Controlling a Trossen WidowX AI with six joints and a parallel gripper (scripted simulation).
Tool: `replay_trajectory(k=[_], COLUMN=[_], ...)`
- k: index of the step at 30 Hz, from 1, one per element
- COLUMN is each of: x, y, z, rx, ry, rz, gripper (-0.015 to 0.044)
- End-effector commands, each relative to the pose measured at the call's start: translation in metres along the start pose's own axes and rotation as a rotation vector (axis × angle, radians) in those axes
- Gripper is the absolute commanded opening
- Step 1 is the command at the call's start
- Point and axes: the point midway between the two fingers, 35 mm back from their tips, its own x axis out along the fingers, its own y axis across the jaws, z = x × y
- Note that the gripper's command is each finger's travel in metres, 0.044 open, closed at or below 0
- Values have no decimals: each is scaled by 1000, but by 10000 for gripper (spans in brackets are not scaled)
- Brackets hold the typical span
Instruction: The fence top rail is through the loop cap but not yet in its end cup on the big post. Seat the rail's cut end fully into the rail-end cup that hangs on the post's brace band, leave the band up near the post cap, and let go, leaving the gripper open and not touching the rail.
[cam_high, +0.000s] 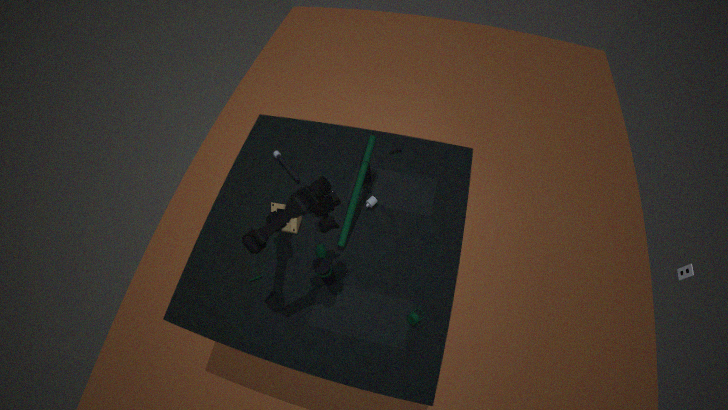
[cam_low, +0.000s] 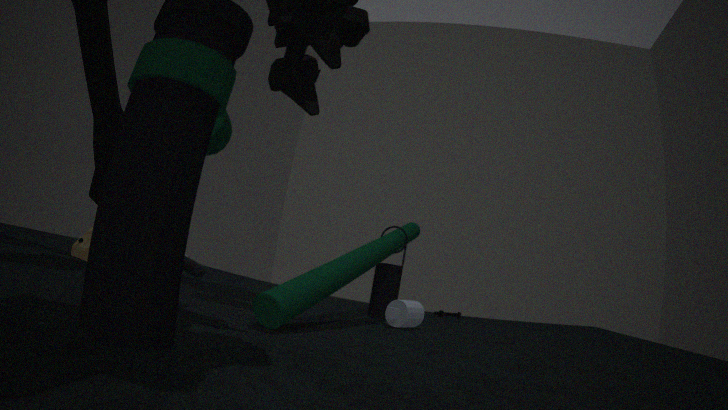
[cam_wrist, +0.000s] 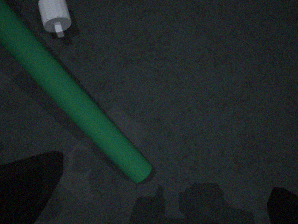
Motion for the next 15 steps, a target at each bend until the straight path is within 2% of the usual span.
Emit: replay_trajectory(k=[1, 15], x=[-5, -14], y=[-35, -60], z=[-53, -112], rx=[-610, -1253], ry=[-16, -85], rz=[58, 68], gripper=[440, 440])
